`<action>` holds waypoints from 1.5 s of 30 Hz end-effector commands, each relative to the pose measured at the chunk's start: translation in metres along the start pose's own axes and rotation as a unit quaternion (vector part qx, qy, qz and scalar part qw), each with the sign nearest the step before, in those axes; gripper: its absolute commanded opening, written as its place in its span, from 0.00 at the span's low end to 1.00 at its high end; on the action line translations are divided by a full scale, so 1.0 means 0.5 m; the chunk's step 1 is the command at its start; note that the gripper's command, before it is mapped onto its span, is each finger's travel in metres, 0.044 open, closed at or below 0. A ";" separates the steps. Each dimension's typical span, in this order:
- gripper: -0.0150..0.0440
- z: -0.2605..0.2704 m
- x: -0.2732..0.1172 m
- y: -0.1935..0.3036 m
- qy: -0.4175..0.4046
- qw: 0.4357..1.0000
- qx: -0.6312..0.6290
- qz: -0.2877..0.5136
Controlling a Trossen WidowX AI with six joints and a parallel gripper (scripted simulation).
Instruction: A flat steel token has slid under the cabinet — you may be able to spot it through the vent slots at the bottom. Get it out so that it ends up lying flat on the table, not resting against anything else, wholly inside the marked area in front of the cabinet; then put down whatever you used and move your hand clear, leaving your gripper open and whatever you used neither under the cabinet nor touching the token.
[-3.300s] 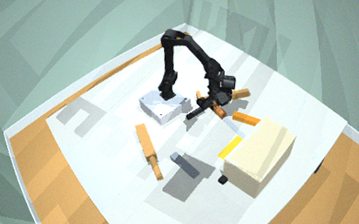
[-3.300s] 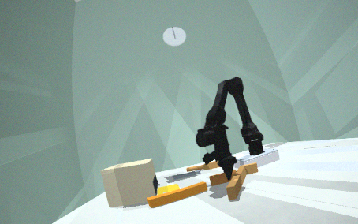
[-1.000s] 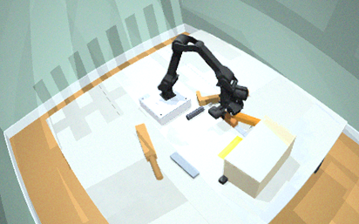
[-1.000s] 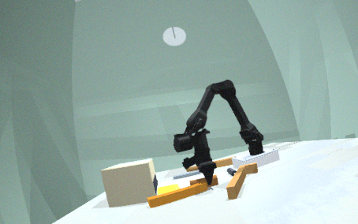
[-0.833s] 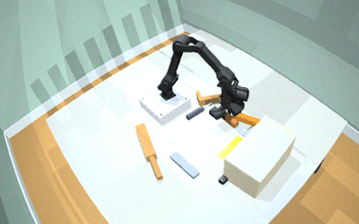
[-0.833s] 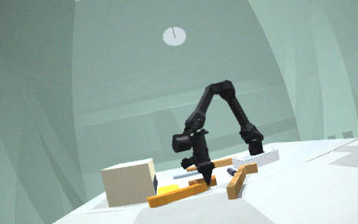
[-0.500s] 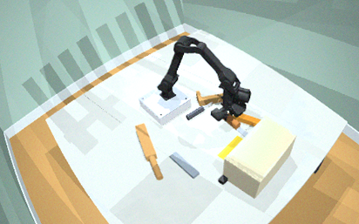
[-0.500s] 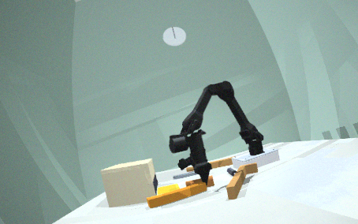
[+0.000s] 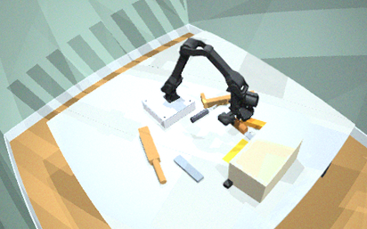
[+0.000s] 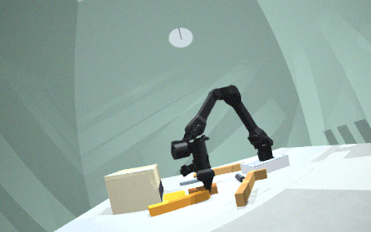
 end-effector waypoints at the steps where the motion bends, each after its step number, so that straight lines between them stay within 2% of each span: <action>1: 0.25 0.000 0.000 -0.010 -0.001 1.000 0.000 -0.001; 45: 0.25 -0.004 -0.003 -0.098 -0.001 1.000 -0.001 -0.003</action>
Point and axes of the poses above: the point midway between the two fingers, 35 mm back from their tips, its own x axis out along the fingers, its own z axis across the jaws, y = z × x, the point moved 8 cm from there along -x, back along the fingers, and after that the axes turned 2 degrees about -x, right-handed, at the moved point
